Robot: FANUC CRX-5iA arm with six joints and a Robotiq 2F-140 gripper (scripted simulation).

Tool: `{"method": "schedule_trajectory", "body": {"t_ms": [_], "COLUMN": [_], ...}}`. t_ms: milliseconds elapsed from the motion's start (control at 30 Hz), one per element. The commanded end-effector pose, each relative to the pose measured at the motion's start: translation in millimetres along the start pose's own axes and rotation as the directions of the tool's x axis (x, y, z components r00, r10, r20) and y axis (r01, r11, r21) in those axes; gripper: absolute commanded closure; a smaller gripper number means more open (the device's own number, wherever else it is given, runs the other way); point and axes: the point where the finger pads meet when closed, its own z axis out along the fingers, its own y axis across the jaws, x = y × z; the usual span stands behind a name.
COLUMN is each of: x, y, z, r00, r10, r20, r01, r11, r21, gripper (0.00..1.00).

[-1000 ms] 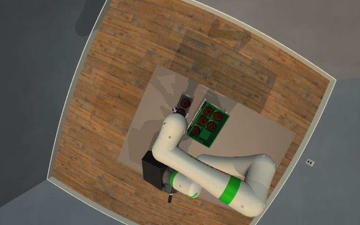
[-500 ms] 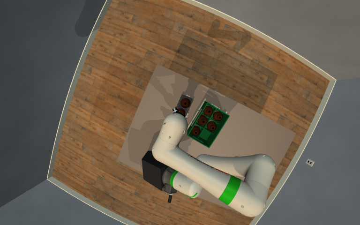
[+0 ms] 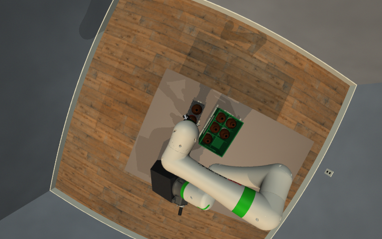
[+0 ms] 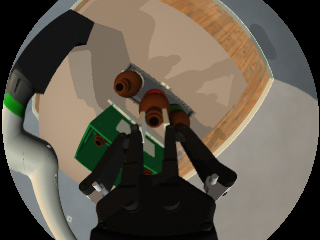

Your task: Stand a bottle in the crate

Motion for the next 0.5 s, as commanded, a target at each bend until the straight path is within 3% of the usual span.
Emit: {"method": "schedule_trajectory", "body": {"t_ms": [0, 467], "x": [0.1, 0.1], "y": [0.2, 0.2], "z": [-0.8, -9.2], "r00": [1.000, 1.000], "r10": [0.000, 0.000], "r20": [0.000, 0.000], "r01": [0.000, 0.000], "r11": [1.000, 1.000], "r21": [0.000, 0.000], "gripper": [1.00, 1.00]}}
